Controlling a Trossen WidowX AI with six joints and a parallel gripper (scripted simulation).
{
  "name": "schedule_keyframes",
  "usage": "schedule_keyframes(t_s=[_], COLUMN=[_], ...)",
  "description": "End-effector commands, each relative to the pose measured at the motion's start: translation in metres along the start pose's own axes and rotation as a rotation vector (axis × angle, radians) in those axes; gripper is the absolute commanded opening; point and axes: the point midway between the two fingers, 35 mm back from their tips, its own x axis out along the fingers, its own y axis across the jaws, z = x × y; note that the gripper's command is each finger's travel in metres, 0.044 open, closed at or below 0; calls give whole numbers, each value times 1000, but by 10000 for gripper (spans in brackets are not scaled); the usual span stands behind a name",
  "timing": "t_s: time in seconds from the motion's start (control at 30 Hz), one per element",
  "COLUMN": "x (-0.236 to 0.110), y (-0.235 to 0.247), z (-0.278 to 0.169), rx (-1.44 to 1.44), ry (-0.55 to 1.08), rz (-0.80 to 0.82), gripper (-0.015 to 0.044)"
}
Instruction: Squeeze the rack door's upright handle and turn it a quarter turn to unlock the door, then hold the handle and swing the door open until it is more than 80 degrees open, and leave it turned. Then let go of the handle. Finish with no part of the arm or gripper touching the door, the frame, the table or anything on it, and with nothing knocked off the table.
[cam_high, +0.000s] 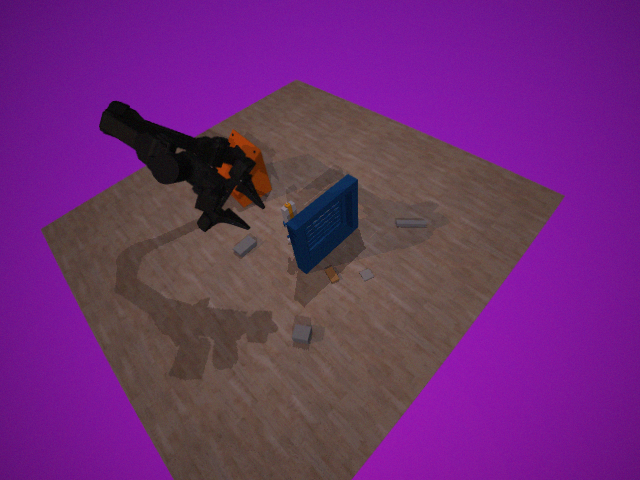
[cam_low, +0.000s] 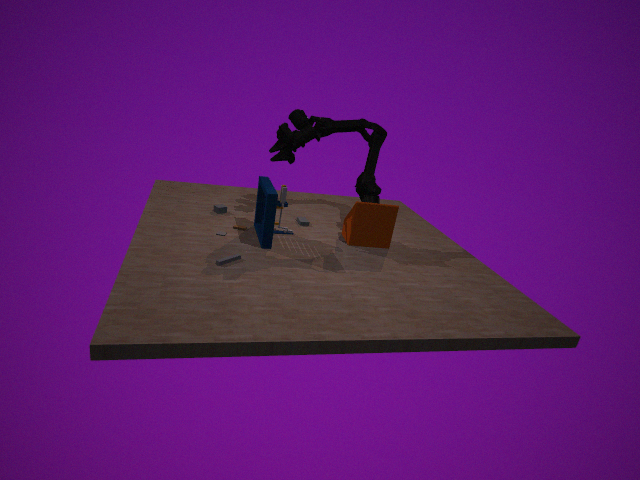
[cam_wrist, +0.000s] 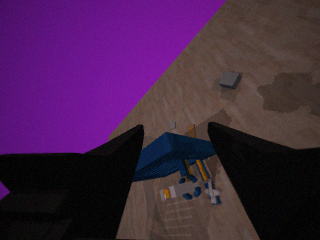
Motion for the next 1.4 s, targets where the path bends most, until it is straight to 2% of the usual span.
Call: schedule_keyframes(t_s=[0.0, 0.7, 1.37], x=[9, 37, 36], y=[4, 30, 49], z=[-11, -76, -114], rx=[-10, -207, -545], ry=[82, 533, 821], rz=[-33, -257, -526], gripper=[293, 293, 293])
